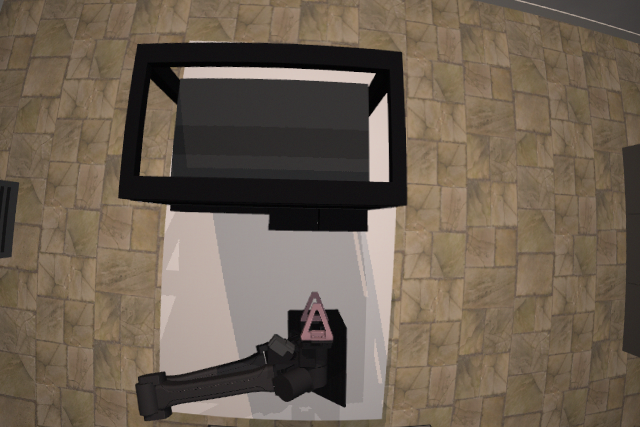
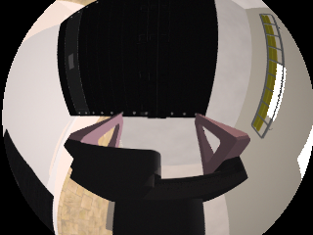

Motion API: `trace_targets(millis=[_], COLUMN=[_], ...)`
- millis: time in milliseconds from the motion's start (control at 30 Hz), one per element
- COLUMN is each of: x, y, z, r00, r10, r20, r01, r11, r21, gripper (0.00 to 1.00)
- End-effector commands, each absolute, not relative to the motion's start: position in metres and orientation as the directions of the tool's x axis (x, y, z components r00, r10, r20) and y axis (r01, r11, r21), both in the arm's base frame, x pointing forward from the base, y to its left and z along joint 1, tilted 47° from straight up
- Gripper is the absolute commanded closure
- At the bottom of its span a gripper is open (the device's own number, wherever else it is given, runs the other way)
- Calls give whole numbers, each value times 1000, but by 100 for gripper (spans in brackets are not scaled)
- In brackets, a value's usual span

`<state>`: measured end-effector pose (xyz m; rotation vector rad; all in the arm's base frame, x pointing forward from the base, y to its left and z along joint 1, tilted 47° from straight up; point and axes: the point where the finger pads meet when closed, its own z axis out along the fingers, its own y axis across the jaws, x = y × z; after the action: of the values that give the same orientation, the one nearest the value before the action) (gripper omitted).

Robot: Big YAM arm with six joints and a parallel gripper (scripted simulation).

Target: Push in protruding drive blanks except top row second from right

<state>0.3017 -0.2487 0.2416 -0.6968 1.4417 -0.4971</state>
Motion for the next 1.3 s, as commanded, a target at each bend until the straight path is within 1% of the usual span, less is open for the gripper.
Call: trace_targets(millis=[0,233,267,667,1267], x=[297,318,331,420,428], y=[-249,-248,-262,-278,-279], z=[237,231,250,213,208], r00=[76,89,108,114,110], r10=[-676,-674,-708,-702,-696], r20=[-733,-733,-698,-703,-709], r01=[-94,-107,-88,-84,-89], r11=[727,725,692,698,704], r21=[-681,-680,-716,-711,-705], gripper=[0,0,0,0,0])
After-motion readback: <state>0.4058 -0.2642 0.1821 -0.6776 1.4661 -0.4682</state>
